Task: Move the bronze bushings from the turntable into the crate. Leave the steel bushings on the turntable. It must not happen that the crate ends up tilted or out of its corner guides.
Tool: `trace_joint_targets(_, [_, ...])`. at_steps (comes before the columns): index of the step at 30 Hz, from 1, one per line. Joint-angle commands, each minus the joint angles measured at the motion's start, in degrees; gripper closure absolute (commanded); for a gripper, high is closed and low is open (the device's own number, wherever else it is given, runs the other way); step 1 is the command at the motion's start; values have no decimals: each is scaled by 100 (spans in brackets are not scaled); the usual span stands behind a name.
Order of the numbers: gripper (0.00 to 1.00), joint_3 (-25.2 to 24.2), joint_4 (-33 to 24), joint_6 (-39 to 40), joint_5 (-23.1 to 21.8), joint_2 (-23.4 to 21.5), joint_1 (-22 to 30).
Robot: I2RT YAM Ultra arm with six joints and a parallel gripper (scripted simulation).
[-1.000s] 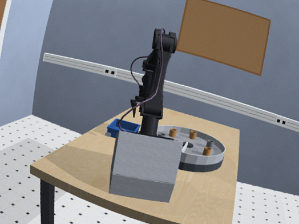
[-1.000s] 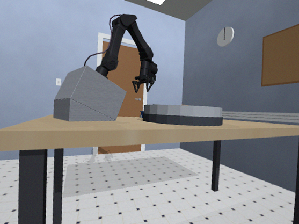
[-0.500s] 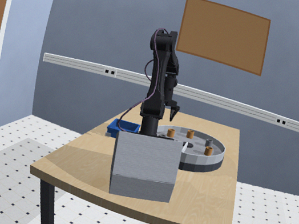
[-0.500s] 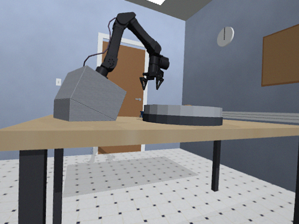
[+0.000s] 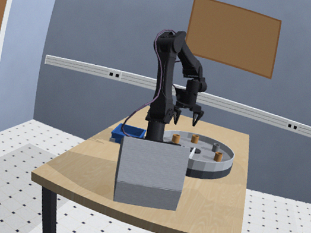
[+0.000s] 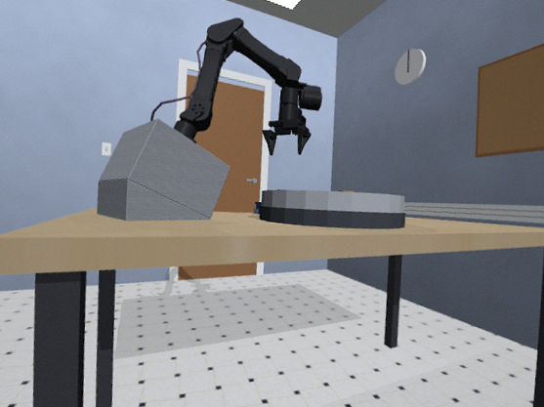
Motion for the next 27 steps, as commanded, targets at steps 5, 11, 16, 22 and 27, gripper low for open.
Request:
trace_joint_targets(5, [0, 215, -146, -1278, -452, -193, -769])
trace_joint_targets(11, [0, 244, -177, -1473, -544, -166, -916])
trace_joint_targets(16, [0, 254, -190, -1491, -561, -155, -926])
trace_joint_targets(22, [0, 256, -193, -1493, -563, -154, -927])
trace_joint_targets(27, [89, 256, -193, -1477, -564, -153, -928])
